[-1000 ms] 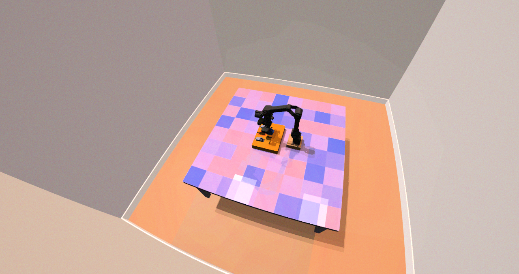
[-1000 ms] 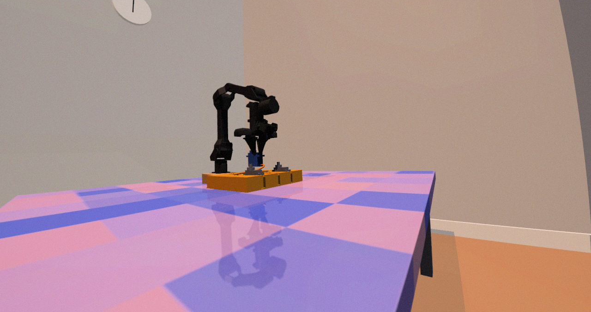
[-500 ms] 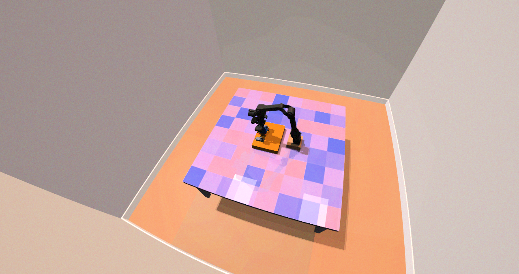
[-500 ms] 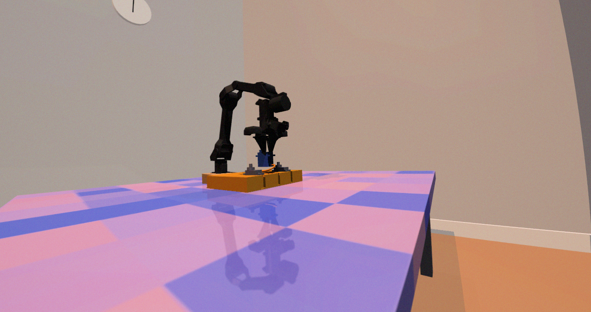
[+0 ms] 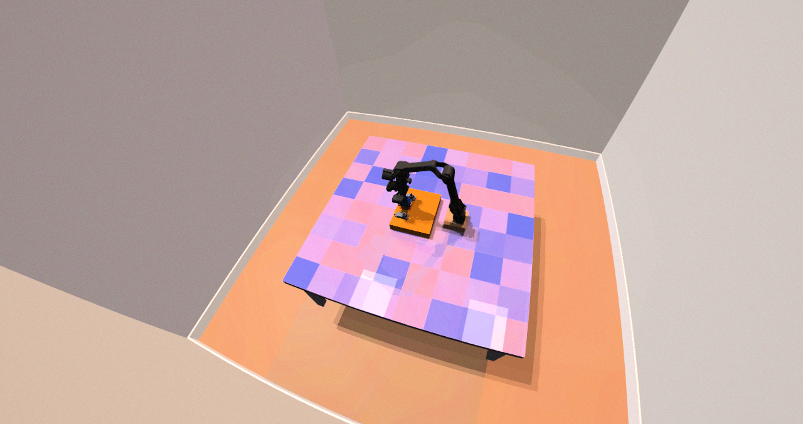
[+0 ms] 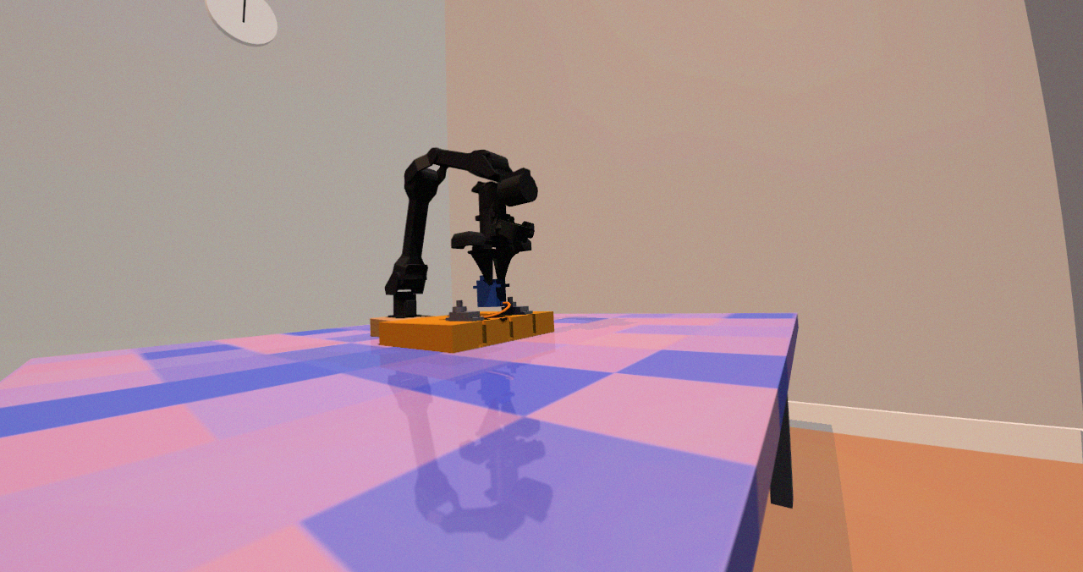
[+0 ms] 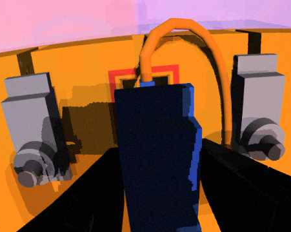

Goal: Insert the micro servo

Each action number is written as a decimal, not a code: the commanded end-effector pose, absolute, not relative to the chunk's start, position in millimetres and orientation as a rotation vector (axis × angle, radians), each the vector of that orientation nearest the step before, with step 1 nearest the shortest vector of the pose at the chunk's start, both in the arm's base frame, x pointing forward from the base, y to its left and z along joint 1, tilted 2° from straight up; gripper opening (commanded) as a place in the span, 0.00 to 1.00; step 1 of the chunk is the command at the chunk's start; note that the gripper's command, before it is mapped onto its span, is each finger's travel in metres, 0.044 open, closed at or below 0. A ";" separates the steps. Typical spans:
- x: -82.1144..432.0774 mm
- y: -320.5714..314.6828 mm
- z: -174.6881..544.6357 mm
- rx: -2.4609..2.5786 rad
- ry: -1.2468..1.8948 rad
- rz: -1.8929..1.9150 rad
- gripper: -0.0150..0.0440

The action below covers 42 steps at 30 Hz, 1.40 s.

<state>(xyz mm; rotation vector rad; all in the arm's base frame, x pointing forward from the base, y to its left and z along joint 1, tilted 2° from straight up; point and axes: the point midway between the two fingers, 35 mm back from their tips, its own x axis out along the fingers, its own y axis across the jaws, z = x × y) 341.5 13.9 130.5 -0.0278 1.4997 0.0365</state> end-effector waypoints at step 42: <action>343.5 13.5 97.1 -0.033 1.498 0.038 0.25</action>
